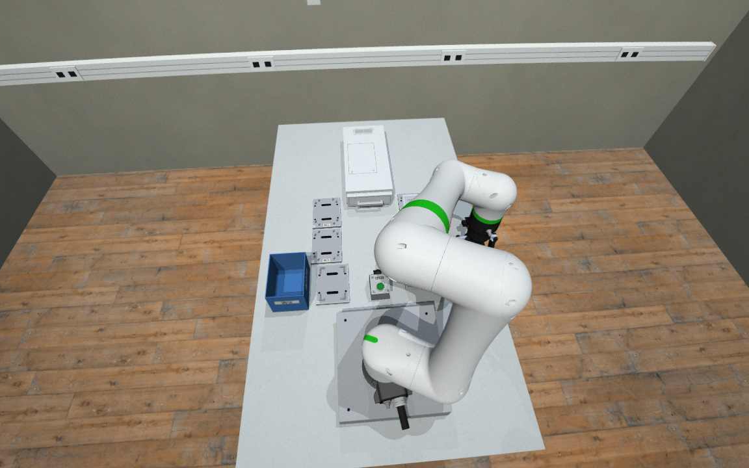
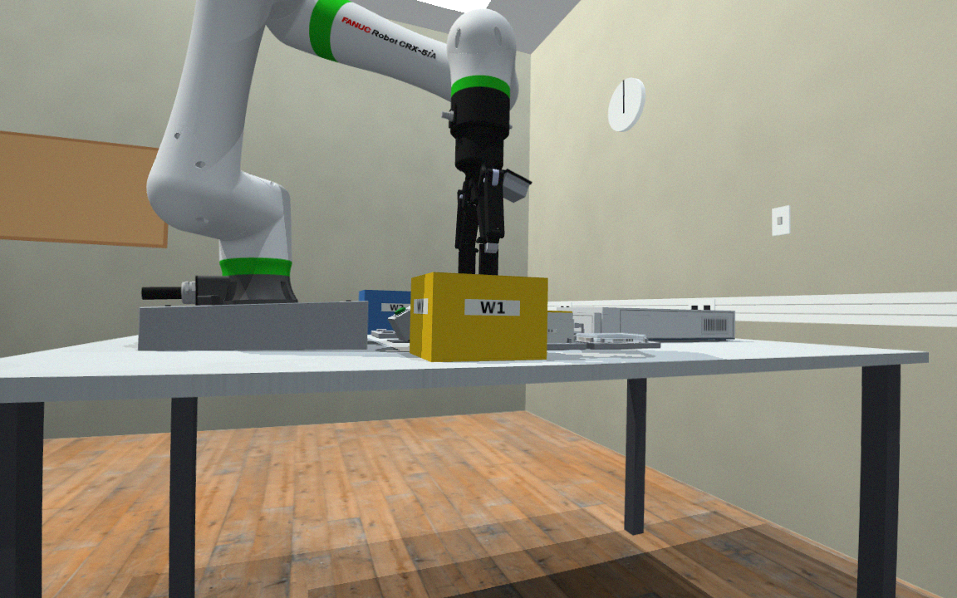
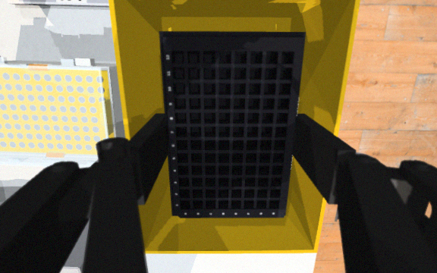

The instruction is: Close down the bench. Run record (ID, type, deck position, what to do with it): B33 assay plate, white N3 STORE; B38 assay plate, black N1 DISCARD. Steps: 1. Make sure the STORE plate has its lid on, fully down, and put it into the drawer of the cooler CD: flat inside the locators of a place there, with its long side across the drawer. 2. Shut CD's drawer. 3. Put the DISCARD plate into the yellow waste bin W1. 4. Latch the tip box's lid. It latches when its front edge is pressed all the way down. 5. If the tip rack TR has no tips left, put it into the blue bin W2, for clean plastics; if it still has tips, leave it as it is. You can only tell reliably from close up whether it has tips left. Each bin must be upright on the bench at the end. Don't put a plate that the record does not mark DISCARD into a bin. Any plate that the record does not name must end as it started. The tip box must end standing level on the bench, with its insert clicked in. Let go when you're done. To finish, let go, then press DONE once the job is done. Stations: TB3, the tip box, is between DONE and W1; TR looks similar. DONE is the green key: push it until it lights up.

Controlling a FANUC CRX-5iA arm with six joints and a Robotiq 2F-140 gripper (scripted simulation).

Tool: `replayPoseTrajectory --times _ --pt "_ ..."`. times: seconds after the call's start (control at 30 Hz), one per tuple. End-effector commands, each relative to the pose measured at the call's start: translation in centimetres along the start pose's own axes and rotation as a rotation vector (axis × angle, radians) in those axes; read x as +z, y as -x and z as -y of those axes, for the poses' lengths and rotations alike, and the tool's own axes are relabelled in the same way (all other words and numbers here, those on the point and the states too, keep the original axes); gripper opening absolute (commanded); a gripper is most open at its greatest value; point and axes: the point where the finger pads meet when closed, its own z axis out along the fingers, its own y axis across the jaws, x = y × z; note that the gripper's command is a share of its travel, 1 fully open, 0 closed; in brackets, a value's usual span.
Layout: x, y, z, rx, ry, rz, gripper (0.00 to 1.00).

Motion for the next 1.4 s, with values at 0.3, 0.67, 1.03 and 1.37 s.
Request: replayPoseTrajectory --times 0.3,0.67,1.03,1.37 --pt "-0.08 -0.04 -0.05 0.000 0.001 -0.001 0.10" --pt "-0.07 -0.04 -0.05 0.000 0.001 -0.001 0.70" --pt "-0.07 -0.04 -0.05 0.000 0.001 -0.001 0.70" --pt "-0.20 -0.04 -0.05 0.000 0.001 -0.001 0.70"
